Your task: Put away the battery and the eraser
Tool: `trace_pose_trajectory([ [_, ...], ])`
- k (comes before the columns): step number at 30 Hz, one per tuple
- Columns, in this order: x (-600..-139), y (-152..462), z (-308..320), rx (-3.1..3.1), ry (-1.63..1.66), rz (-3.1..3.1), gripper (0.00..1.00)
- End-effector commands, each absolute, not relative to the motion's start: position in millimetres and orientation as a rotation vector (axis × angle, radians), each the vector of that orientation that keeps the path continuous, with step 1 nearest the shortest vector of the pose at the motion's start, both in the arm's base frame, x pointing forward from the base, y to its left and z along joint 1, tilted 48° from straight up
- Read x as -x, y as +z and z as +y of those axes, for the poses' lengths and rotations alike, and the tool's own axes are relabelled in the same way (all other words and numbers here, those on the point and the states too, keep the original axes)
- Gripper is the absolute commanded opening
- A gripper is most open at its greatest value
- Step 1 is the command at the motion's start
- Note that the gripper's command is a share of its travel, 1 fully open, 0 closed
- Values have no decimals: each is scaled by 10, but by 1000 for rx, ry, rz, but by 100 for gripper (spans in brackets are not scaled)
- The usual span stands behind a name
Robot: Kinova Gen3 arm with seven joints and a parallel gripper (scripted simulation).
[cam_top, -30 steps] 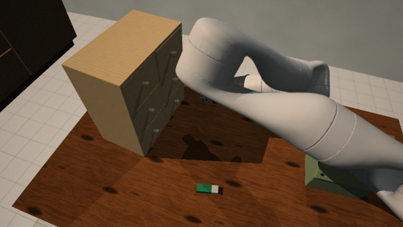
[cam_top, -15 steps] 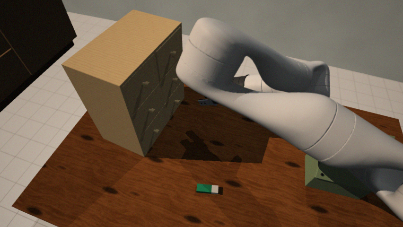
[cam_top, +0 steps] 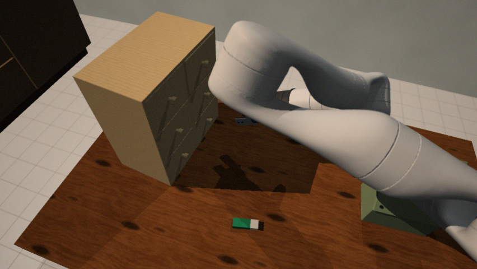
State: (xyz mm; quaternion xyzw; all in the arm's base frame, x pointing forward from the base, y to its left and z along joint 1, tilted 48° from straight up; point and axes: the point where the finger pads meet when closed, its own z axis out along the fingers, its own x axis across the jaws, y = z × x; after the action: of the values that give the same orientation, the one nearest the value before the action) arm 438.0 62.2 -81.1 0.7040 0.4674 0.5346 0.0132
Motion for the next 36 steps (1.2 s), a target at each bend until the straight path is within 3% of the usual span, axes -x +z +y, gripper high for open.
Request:
trace_pose_trajectory([
  [1,-4390,-811,621,-2192,1666,1455,67],
  [36,-4905,-1335,1205,-2192,1666,1455,67],
])
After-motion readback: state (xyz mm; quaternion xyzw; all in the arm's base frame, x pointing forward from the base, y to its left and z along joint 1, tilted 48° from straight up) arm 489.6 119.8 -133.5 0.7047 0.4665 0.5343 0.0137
